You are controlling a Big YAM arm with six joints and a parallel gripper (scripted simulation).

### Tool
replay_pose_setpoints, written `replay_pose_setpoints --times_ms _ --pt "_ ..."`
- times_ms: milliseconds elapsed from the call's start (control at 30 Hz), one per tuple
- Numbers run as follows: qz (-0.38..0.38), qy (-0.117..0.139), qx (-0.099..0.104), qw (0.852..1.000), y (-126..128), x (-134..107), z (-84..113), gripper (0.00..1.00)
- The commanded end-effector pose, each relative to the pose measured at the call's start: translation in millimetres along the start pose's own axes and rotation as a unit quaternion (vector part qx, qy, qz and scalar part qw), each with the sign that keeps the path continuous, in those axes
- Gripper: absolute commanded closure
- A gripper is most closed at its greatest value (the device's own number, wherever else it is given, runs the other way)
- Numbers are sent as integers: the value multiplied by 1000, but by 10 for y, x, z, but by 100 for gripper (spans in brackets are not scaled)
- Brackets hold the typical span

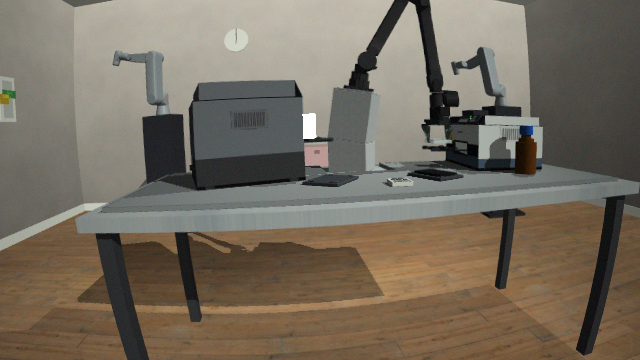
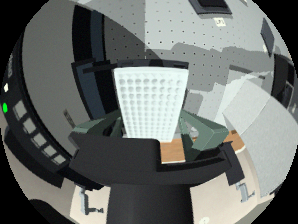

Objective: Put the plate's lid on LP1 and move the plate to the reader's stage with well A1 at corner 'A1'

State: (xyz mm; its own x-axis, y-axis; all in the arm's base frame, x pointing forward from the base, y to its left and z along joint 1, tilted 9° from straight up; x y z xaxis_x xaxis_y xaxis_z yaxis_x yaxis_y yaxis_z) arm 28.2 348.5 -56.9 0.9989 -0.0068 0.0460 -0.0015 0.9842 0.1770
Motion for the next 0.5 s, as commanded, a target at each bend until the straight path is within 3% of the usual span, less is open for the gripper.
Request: replay_pose_setpoints --times_ms 0,467 --pt "-3 1 4 1000 19 -16 107 14" --pt "-2 1 -4 1000 -42 -19 -23 14"
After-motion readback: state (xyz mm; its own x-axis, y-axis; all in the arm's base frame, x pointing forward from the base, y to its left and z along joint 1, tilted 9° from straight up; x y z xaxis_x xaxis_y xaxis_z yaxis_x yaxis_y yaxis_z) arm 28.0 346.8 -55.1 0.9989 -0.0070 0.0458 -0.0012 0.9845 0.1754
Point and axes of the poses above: the point where the finger pads meet when closed, its own z axis back along the fingers, its own y axis across the jaws, x = y × z, the point moved 10 cm from there along z, back along the fingers, and after that the axes turned 1 degree about -z, right-handed, at the moved point
